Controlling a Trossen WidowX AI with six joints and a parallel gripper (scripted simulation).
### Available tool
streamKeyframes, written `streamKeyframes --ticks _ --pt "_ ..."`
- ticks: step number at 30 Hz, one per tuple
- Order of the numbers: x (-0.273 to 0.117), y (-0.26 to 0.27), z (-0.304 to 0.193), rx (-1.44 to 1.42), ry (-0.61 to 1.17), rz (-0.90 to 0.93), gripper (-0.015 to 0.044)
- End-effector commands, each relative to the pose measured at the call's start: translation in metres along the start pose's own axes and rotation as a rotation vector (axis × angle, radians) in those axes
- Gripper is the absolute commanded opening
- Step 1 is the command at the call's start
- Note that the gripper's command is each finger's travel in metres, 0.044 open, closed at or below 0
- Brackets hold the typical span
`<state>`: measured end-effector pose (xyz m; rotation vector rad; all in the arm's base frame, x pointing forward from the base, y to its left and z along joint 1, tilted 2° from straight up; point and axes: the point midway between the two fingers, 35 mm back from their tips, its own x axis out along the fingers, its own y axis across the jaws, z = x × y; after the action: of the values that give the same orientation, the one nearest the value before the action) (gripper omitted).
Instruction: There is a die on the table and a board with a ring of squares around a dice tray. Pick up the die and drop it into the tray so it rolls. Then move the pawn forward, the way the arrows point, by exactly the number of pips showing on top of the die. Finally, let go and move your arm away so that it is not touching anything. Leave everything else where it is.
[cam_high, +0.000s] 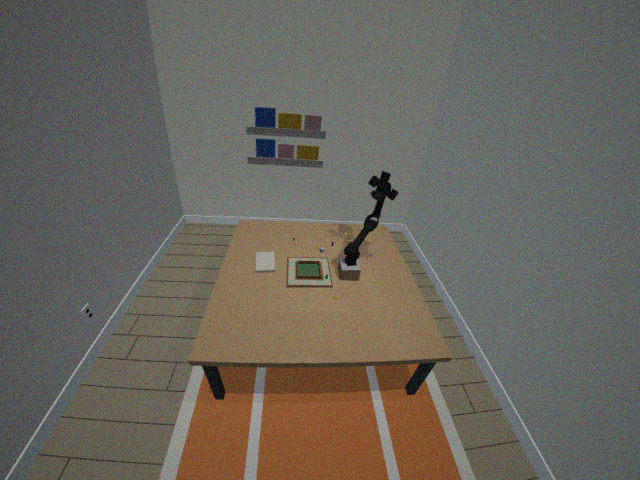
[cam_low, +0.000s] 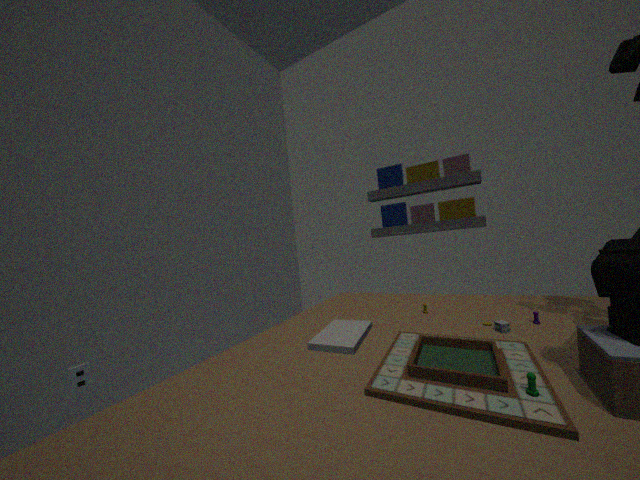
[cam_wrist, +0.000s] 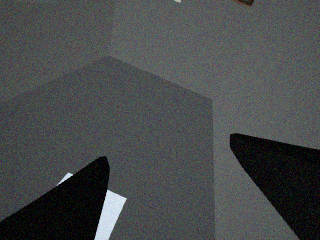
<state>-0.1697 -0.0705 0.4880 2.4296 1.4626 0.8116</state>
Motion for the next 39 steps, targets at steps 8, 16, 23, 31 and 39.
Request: streamKeyframes --ticks 8,16,23,31,39 --pt "0.098 0.028 0.025 -0.424 -0.279 0.100 0.0275" --pt "0.178 0.083 0.084 -0.847 -0.639 0.072 0.0275" --pt "0.207 0.132 0.140 -1.093 -0.896 -0.042 0.0275" --pt "0.208 0.195 0.215 -1.317 -1.185 -0.285 0.0275" --pt "0.171 0.250 0.288 -1.434 -1.416 -0.606 0.0275"
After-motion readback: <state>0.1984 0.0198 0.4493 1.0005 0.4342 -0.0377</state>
